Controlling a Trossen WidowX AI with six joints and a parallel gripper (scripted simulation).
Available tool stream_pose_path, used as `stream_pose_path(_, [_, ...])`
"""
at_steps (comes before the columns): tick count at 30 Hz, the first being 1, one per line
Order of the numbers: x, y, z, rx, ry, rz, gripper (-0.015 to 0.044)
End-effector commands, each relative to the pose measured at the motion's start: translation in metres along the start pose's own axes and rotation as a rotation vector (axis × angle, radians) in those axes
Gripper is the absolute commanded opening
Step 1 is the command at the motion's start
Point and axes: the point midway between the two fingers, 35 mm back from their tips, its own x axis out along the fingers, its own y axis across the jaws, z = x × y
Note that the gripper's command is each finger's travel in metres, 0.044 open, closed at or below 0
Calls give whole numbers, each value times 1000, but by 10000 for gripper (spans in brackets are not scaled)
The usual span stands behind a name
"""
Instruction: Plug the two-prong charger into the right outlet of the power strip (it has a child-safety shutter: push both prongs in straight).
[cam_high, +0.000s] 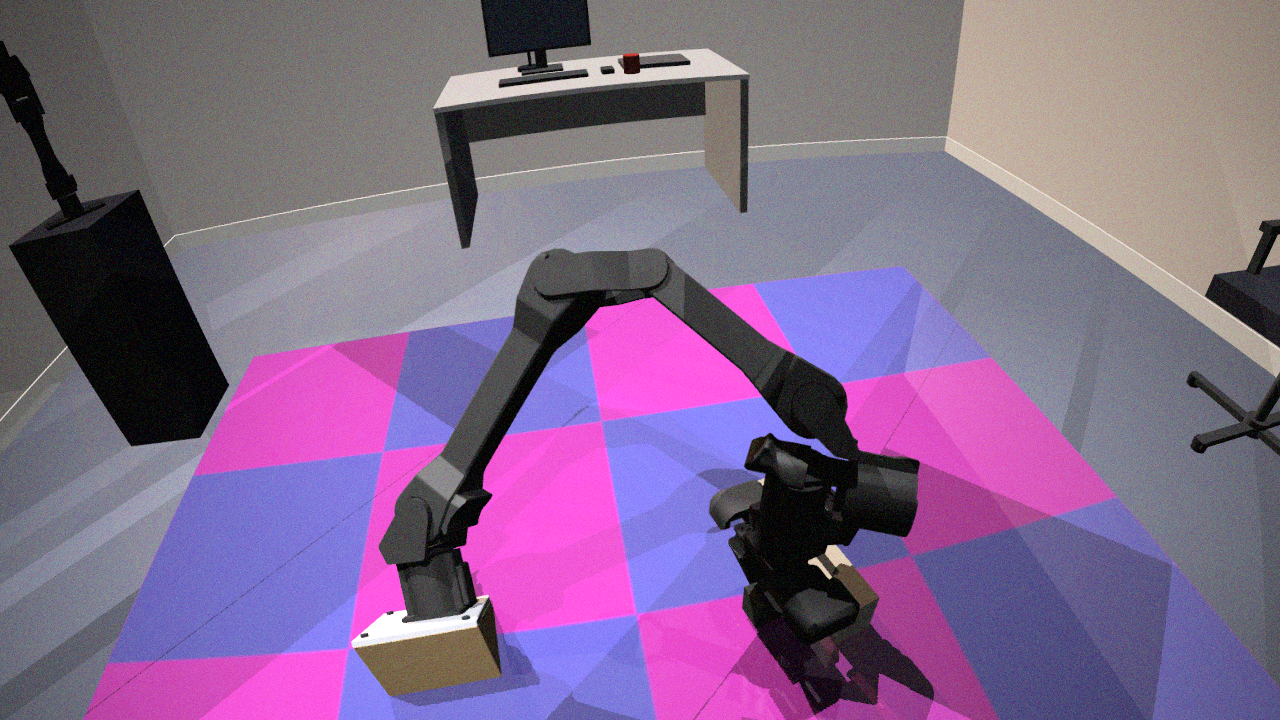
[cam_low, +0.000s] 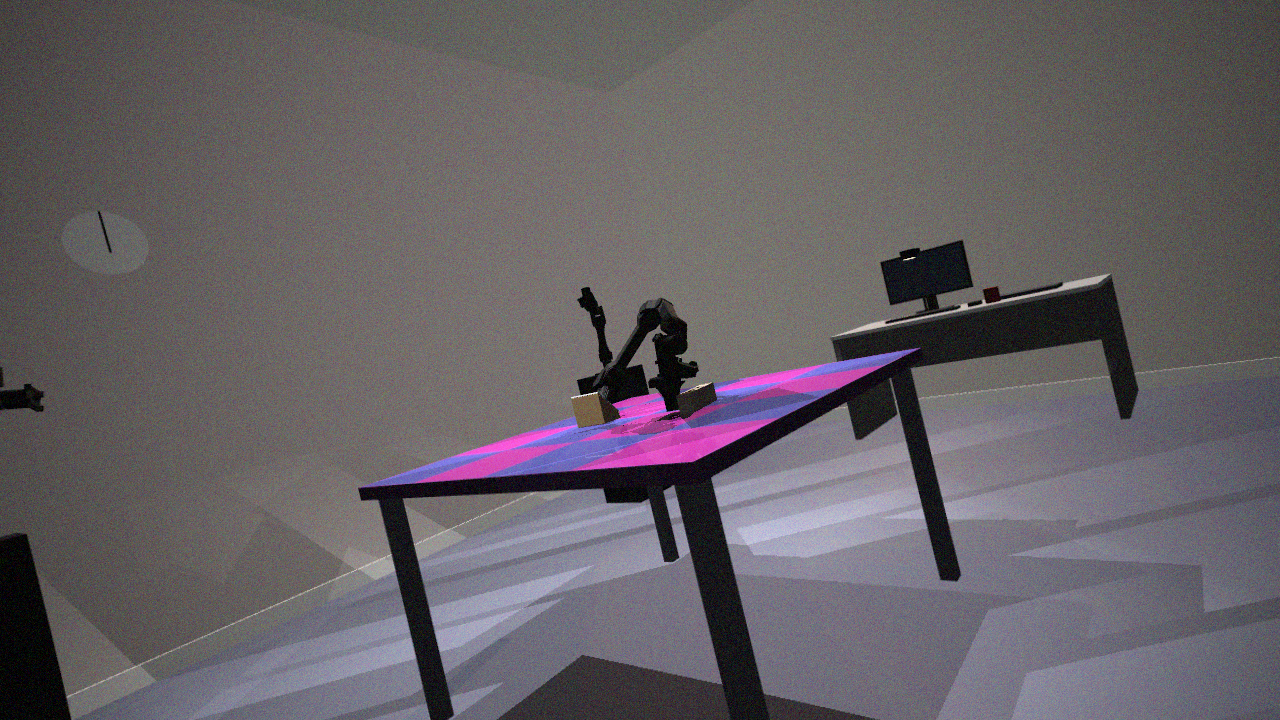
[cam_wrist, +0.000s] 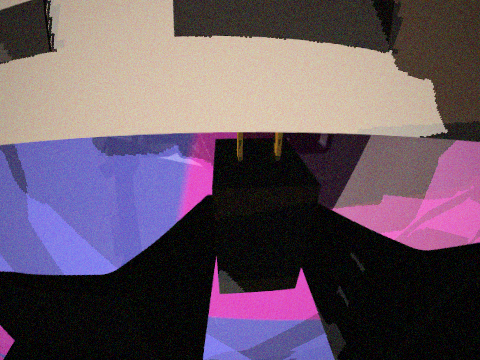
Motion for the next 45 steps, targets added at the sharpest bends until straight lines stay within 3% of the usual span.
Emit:
stream_pose_path(1, [0,1,1,6,-2,4,0])
stream_pose_path(45, [-2,1,14,6,-2,4,0])
